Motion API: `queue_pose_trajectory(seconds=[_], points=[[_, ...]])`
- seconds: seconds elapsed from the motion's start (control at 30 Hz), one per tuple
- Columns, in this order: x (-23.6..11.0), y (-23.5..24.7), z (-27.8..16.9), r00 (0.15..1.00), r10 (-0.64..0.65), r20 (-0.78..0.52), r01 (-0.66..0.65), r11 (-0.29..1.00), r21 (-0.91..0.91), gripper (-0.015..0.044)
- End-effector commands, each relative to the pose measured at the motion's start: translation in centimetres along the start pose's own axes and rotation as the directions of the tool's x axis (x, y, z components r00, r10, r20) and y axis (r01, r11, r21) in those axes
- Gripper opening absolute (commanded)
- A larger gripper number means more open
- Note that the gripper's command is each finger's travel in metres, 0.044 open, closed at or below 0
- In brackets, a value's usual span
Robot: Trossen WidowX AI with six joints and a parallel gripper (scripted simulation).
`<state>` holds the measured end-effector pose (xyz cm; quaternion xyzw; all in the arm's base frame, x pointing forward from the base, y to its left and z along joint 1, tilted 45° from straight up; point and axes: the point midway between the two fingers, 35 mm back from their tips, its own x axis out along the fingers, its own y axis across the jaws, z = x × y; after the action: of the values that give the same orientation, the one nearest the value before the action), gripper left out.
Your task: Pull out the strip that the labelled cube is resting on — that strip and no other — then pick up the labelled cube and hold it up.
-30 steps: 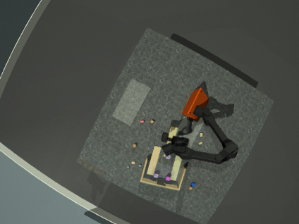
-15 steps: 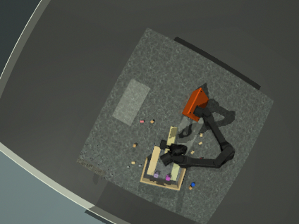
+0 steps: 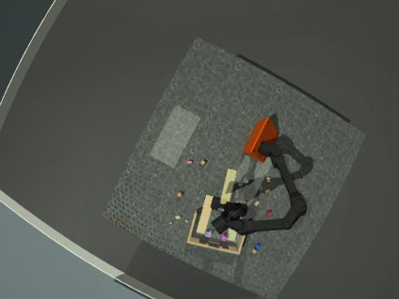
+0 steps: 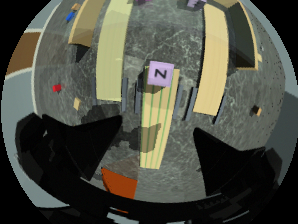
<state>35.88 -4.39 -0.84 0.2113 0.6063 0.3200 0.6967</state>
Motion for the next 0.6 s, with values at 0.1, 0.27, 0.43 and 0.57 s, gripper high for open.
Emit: queue_pose_trajectory(seconds=[0.1,0.27,0.43,0.57], points=[[-0.2,0.3,2.6,1.0,0.004,0.001,-0.004,1.0,0.001,0.044],[-0.3,0.5,4.4,1.0,0.004,0.002,-0.004,1.0,0.0,0.044],[-0.4,0.7,5.7,1.0,0.004,0.002,-0.004,1.0,0.0,0.044],[0.0,0.7,5.8,1.0,0.004,0.002,-0.004,1.0,0.0,0.0335]])
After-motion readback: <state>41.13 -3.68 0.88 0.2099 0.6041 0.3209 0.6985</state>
